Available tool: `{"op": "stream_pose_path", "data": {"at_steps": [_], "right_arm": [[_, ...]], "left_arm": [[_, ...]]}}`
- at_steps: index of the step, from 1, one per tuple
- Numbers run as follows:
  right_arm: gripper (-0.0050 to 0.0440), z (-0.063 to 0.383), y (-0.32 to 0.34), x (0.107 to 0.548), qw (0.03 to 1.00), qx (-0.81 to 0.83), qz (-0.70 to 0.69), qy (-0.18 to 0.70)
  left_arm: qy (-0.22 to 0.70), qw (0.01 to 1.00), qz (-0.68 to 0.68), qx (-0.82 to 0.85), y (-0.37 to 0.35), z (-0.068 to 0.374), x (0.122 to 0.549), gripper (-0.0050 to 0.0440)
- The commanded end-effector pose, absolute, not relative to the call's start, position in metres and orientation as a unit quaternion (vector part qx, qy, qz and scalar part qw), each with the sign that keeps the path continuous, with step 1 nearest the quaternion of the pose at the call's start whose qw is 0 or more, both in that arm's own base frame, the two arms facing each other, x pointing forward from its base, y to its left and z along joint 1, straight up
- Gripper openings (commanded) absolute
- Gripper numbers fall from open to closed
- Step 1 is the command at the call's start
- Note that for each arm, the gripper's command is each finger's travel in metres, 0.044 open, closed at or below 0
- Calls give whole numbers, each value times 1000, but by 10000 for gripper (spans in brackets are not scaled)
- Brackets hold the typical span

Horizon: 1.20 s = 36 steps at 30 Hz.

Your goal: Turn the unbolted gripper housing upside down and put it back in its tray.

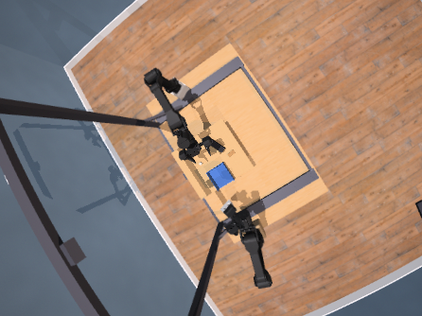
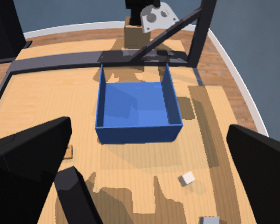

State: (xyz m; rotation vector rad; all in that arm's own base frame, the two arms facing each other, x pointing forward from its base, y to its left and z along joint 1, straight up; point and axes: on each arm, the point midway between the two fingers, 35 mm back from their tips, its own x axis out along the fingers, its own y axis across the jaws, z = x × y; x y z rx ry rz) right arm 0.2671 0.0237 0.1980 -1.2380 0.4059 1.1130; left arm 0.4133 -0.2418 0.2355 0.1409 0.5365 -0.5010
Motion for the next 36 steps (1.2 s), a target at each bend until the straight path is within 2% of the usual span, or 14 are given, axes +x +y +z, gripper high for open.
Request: {"op": "stream_pose_path", "data": {"at_steps": [1,36], "right_arm": [[118,204,23,272,655,-552,487,172],[118,205,15,302,655,-553,486,171]], "left_arm": [[246,936,-244,64,-241,250,413,440],[246,936,-244,64,-241,250,413,440]]}}
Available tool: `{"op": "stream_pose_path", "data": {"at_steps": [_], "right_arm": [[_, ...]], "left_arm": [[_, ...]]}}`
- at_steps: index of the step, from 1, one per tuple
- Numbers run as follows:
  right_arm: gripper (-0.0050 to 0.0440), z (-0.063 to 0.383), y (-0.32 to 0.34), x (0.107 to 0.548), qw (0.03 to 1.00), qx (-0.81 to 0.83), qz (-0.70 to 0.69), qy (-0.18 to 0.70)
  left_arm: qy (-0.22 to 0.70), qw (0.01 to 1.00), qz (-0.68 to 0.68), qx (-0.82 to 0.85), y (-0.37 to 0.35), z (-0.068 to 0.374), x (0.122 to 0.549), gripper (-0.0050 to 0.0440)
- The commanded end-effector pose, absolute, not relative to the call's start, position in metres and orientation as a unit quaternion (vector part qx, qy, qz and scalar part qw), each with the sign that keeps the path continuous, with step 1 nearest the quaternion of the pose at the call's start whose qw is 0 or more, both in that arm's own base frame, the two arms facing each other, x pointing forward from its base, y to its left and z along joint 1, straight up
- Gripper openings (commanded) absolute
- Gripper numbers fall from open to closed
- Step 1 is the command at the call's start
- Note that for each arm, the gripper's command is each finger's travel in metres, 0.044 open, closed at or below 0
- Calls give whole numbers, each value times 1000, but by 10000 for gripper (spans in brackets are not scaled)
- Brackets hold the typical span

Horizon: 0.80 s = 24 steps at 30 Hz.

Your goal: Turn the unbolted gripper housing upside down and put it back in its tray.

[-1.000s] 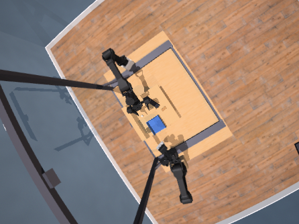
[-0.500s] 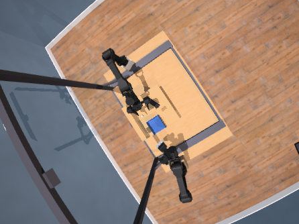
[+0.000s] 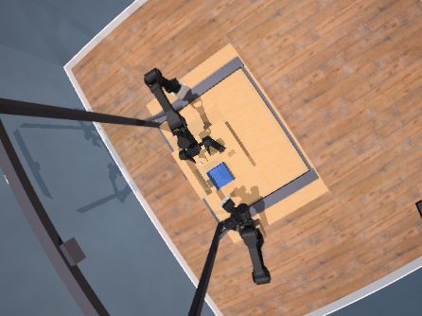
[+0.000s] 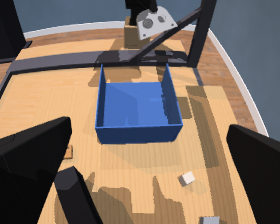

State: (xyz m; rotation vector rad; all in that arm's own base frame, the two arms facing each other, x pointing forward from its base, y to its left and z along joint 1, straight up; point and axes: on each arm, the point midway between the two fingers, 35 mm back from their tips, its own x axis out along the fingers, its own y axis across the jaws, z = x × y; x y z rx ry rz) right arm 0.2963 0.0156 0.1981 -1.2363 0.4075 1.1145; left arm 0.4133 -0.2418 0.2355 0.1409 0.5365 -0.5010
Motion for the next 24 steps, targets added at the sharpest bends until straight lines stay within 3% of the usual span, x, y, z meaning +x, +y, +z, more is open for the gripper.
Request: {"op": "stream_pose_path", "data": {"at_steps": [1,24], "right_arm": [[118,206,14,303,655,-553,486,171],[118,207,9,321,655,-553,486,171]], "left_arm": [[246,936,-244,64,-241,250,413,440],[246,936,-244,64,-241,250,413,440]]}}
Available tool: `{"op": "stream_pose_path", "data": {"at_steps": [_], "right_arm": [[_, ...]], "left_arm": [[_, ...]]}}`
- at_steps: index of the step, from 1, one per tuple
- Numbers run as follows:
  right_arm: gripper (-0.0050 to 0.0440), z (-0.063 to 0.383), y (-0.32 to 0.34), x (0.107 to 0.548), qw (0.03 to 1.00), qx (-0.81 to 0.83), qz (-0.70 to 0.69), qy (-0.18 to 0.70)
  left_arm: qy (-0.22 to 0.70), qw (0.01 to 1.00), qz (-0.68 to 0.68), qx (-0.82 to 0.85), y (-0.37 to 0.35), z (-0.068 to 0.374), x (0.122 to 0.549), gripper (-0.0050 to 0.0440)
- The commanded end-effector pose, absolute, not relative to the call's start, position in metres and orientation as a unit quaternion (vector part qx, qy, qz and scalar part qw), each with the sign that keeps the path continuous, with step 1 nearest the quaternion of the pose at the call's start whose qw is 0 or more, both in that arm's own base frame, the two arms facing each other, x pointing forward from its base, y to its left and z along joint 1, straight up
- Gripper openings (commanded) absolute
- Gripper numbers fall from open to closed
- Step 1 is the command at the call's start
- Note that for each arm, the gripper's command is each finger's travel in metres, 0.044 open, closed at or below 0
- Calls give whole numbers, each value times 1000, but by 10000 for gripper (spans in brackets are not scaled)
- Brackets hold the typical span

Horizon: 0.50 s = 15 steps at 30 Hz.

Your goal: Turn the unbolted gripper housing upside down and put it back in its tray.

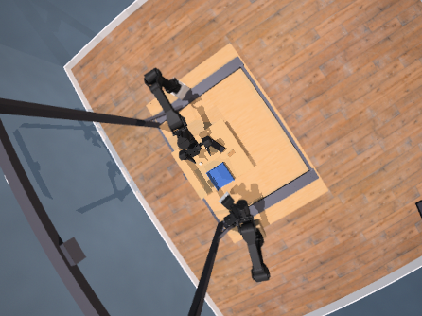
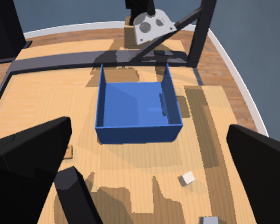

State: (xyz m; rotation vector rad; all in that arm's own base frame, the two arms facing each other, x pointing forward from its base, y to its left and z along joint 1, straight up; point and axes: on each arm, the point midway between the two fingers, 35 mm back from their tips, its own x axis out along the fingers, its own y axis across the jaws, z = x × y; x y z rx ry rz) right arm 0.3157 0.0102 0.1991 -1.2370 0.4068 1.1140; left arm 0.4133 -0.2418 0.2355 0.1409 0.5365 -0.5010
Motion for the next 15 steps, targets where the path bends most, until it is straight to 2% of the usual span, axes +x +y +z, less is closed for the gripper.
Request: {"op": "stream_pose_path", "data": {"at_steps": [1,15], "right_arm": [[118,207,9,322,655,-553,486,171],[118,207,6,333,655,-553,486,171]], "left_arm": [[246,936,-244,64,-241,250,413,440],[246,936,-244,64,-241,250,413,440]]}}
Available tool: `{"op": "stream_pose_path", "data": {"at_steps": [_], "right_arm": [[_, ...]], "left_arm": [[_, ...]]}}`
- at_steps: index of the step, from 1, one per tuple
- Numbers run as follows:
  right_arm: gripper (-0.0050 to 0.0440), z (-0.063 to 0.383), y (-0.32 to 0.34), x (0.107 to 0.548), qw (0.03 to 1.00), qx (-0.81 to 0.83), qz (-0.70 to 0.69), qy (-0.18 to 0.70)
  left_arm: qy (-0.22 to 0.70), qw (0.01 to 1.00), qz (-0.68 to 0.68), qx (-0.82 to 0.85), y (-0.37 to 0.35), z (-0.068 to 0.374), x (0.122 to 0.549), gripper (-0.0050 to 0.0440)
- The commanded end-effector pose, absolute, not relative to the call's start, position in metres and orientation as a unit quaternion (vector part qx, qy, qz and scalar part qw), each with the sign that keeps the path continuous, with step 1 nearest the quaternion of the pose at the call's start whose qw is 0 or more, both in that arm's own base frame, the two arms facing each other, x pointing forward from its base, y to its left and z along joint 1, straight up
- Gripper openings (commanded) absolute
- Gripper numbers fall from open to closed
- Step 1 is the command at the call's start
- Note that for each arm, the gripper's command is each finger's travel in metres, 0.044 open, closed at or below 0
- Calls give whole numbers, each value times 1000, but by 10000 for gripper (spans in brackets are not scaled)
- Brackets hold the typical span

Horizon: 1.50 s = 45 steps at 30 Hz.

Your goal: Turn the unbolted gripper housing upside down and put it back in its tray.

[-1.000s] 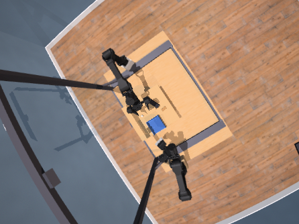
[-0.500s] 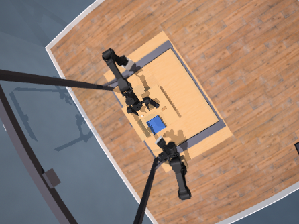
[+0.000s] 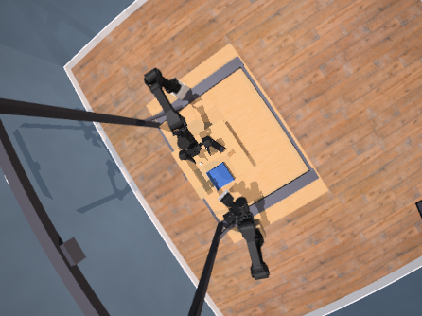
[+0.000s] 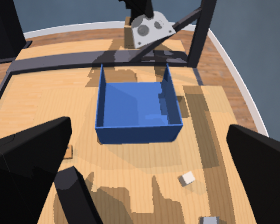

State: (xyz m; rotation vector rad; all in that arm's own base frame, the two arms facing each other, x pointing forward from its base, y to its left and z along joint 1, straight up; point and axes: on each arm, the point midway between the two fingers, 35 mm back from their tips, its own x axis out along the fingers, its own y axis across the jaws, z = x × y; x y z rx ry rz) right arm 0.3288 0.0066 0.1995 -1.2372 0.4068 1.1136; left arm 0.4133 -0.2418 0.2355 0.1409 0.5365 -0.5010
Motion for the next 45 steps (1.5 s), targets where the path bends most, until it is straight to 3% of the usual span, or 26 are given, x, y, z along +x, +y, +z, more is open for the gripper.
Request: {"op": "stream_pose_path", "data": {"at_steps": [1,45], "right_arm": [[118,207,6,334,655,-553,486,171],[118,210,-5,372,655,-554,485,170]], "left_arm": [[246,936,-244,64,-241,250,413,440],[246,936,-244,64,-241,250,413,440]]}}
